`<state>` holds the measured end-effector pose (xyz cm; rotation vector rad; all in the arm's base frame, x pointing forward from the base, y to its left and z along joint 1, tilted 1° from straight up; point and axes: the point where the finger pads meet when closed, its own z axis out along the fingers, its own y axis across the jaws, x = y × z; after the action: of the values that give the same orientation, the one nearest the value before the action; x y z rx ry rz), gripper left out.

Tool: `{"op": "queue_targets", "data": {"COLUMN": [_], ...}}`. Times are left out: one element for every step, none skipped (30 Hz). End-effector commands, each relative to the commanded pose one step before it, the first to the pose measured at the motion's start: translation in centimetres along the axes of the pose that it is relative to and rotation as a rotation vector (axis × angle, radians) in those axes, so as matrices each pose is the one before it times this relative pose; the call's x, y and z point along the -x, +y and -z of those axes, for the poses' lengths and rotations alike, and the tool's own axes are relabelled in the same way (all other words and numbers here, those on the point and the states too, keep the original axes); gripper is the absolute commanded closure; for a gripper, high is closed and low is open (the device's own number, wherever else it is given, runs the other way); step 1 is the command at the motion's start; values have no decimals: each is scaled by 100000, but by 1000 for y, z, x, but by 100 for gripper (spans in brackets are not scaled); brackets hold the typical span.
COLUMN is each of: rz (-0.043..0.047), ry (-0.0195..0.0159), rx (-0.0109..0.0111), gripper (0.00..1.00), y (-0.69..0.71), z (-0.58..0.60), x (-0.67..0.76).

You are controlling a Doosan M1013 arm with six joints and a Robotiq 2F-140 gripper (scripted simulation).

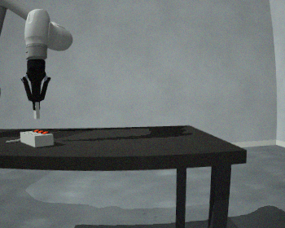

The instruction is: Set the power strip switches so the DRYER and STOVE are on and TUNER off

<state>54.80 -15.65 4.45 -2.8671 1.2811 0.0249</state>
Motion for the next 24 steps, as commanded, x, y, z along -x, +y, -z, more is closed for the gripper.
{"op": "queue_targets", "data": {"rz": [-3, 0, 0, 0, 0, 0, 0, 0, 0, 0, 0, 0, 0, 0, 0, 0, 0, 0, 0, 0, 0, 0, 0, 0], "ry": [5, 0, 0, 0, 0, 0, 0, 0, 0, 0, 0, 0, 0, 0, 0, 0, 0, 0, 0, 0, 0, 0, 0, 0], "rx": [-17, 0, 0, 0, 0, 0, 0, 0, 0, 0, 0, 0, 0, 0, 0, 0, 0, 0, 0, 0, 0, 0, 0, 0], "gripper": [100, 100, 100, 100, 100, 100, 100, 100, 100, 100, 100, 100, 100, 100, 100, 100, 100, 100, 100, 100, 100, 100, 100, 100], "y": [-12, -5, -5, -5, 0, 0, -6, -6, -6, -7, -7, -7, -7, -7, -7, -7, -8, -8, -7, -7, -7, 0, 0, -7], "z": [-155, -81, -88, -94, 0, 0, -101, -106, -111, -116, -120, -124, -127, -129, -132, -133, -133, -134, -134, -132, -131, 0, 0, -129], "x": [3, 0, 0, 1, 0, 0, 1, 1, 0, 1, 1, 1, 1, 1, 1, 1, 0, 1, 1, 1, 1, 0, 0, 1]}}
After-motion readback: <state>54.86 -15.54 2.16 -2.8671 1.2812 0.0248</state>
